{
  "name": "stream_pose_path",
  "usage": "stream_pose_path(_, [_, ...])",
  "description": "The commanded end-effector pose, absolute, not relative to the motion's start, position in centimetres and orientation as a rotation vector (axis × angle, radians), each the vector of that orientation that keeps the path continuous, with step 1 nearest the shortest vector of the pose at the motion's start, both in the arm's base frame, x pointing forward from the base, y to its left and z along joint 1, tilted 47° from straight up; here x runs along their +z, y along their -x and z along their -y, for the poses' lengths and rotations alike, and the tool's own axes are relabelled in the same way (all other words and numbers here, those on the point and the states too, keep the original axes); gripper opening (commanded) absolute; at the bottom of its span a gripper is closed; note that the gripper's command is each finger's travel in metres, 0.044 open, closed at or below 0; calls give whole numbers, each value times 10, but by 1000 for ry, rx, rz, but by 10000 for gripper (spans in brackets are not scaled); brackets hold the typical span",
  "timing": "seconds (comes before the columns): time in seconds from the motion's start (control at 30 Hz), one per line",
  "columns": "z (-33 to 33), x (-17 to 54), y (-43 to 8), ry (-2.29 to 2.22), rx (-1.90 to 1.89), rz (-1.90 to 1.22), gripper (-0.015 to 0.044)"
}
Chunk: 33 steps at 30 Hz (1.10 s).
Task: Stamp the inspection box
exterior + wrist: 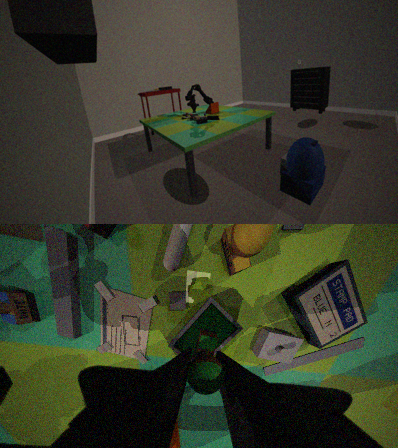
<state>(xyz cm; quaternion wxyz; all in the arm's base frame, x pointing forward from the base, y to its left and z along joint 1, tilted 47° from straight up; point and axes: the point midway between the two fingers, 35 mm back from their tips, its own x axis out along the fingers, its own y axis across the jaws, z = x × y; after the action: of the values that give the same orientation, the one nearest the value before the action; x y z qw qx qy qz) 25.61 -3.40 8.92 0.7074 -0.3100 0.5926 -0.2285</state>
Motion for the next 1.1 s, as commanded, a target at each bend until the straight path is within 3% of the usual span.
stream_pose_path(0.0, [30,94,-256,684,-512,-1311,0])
stream_pose_path(0.5, [15,109,-250,686,-512,-1311,0])
stream_pose_path(1.07, [-52,40,-240,763,-441,-1348,0])
